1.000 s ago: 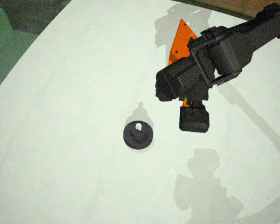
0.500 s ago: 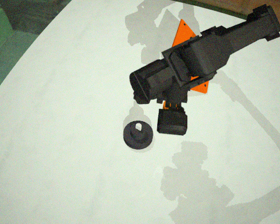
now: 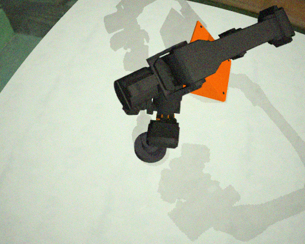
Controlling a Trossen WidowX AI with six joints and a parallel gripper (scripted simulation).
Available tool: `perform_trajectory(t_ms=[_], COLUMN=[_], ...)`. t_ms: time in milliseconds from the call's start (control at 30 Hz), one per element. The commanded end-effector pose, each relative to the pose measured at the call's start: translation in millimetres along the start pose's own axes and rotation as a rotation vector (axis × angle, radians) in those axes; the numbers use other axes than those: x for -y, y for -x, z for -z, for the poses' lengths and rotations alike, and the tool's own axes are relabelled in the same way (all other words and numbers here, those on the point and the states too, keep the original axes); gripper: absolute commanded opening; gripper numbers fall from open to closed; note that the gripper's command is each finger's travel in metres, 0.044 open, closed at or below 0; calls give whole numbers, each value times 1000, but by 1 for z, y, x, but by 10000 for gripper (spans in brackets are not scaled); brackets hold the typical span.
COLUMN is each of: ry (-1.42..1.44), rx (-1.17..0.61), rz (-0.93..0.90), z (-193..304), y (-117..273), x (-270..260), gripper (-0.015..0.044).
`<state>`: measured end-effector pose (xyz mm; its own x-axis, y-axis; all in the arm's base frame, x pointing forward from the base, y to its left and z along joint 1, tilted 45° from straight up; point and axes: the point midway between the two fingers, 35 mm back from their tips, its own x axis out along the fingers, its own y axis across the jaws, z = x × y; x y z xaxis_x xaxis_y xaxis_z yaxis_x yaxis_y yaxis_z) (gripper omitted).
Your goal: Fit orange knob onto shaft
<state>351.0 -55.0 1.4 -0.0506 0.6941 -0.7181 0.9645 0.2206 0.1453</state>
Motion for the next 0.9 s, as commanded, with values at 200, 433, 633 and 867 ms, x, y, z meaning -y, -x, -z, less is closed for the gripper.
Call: perform_trajectory(t_ms=[200, 433, 633, 867], ry=[2, -95, -263, -430], rx=[4, 4, 4, 4], rz=[-2, -2, -2, -3], z=[-30, -28, -30, -34], y=[-9, -9, -9, -9], x=[4, 4, 4, 4], gripper=[0, 0, 0, 0])
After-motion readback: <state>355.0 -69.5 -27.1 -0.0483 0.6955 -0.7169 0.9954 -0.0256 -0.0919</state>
